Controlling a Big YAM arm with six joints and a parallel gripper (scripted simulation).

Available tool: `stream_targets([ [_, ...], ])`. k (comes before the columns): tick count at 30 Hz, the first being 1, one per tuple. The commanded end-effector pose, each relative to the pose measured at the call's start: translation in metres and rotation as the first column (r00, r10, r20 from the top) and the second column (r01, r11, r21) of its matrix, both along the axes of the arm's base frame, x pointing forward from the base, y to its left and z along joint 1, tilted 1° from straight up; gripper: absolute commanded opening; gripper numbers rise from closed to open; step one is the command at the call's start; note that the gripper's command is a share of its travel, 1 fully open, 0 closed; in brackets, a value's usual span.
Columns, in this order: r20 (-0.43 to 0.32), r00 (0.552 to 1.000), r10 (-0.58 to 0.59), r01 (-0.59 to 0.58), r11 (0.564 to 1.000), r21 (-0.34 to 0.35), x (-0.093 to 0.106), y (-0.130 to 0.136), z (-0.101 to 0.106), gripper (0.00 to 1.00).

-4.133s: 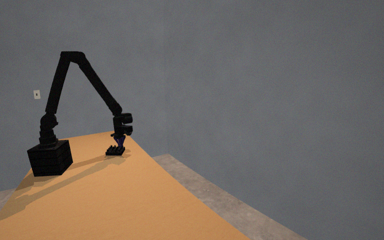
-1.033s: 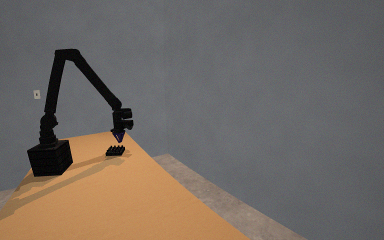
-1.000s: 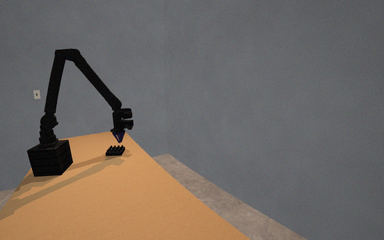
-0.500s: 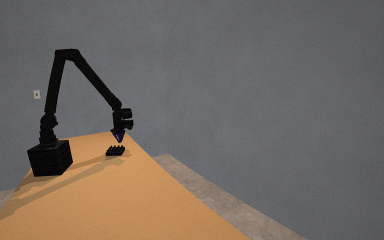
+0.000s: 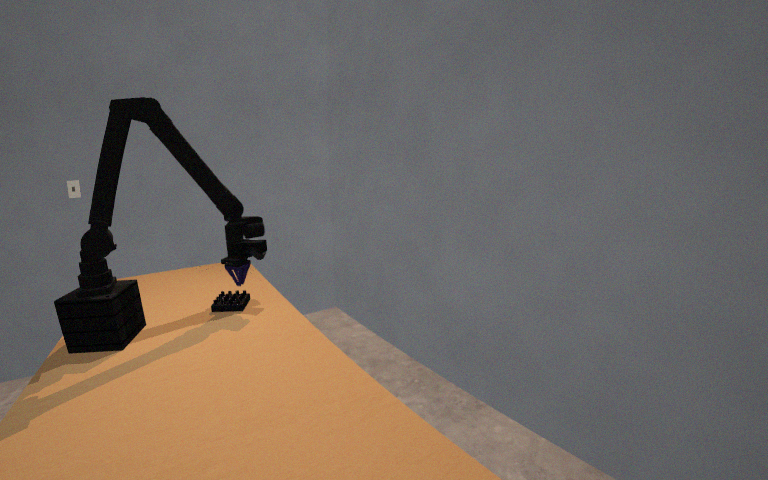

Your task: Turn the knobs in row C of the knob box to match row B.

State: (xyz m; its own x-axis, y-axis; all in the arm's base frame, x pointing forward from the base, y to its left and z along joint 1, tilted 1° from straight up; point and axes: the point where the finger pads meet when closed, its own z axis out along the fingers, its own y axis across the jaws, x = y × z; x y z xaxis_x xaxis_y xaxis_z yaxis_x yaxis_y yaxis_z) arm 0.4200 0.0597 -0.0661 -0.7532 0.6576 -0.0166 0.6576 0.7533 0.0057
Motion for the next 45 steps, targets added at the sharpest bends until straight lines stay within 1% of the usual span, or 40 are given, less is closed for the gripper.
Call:
stream_targets([
  [1, 0.034, 0.999, 0.011, -0.011, 1.000, 0.005, 0.017, 0.004, 0.014, 0.18],
  [4, 0.034, 0.999, 0.025, -0.025, 1.000, 0.005, 0.015, 0.004, 0.014, 0.18],
  [6, 0.033, 0.998, 0.055, -0.056, 0.998, 0.003, 0.010, 0.006, 0.016, 0.18],
  [8, 0.022, 0.994, 0.112, -0.112, 0.994, 0.000, 0.002, 0.007, 0.014, 0.18],
  [11, 0.020, 0.975, 0.223, -0.223, 0.975, -0.004, -0.001, 0.008, 0.016, 0.18],
  [14, 0.021, 0.955, 0.297, -0.297, 0.955, -0.007, -0.002, 0.007, 0.017, 0.18],
  [16, 0.021, 0.955, 0.297, -0.297, 0.955, -0.007, -0.002, 0.007, 0.017, 0.18],
  [17, 0.017, 0.934, 0.358, -0.358, 0.934, -0.009, -0.004, 0.007, 0.015, 0.18],
  [20, 0.021, 0.905, 0.425, -0.425, 0.905, -0.012, -0.006, 0.011, 0.018, 0.18],
  [24, 0.020, 0.858, 0.513, -0.513, 0.858, -0.016, -0.007, 0.011, 0.020, 0.18],
  [31, 0.010, 0.754, 0.657, -0.657, 0.754, -0.018, -0.014, 0.014, 0.020, 0.18],
  [33, 0.010, 0.754, 0.657, -0.657, 0.754, -0.018, -0.014, 0.014, 0.020, 0.18],
  [34, 0.010, 0.712, 0.703, -0.702, 0.712, -0.021, -0.014, 0.012, 0.021, 0.18],
  [38, 0.012, 0.639, 0.769, -0.769, 0.639, -0.027, -0.014, 0.017, 0.023, 0.18],
  [41, 0.007, 0.581, 0.814, -0.814, 0.581, -0.026, -0.019, 0.017, 0.023, 0.18],
  [45, -0.001, 0.494, 0.870, -0.869, 0.493, -0.024, -0.022, 0.016, 0.022, 0.18],
])
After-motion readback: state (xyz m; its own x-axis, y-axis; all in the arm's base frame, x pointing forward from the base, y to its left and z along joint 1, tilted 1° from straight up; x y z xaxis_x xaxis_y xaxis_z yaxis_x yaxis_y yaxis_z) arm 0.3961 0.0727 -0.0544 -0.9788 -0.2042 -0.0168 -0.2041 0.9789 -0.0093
